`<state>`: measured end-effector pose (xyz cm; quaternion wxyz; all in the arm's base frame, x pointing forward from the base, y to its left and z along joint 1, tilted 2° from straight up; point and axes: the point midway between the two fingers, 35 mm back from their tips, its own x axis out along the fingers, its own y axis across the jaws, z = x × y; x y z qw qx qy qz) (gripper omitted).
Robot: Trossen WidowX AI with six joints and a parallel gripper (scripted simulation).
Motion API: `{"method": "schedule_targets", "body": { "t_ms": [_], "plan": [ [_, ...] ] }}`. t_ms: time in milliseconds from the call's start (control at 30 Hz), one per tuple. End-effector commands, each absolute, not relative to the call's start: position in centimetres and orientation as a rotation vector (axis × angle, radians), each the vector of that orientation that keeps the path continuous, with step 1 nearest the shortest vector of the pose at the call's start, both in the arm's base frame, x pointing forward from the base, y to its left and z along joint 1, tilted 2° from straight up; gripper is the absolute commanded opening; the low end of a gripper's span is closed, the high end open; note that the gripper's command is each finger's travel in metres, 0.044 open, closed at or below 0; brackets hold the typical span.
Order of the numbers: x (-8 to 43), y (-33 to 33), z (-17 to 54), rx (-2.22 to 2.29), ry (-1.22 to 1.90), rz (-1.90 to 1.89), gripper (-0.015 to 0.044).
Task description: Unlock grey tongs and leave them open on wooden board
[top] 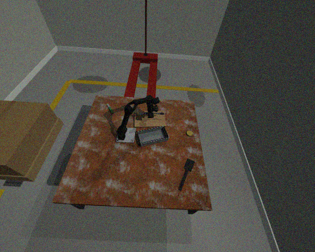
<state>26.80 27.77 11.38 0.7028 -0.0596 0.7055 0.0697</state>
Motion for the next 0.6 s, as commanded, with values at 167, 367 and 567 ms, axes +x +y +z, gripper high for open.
{"method": "schedule_targets", "body": {
  "t_ms": [167,367,567],
  "plan": [
    [26.6,27.7,9.7,-0.132,1.573,0.151,-0.015],
    [26.6,27.6,8.7,-0.133,1.573,0.15,-0.015],
    [26.5,27.5,7.8,-0.133,1.573,0.15,-0.015]
  ]
}}
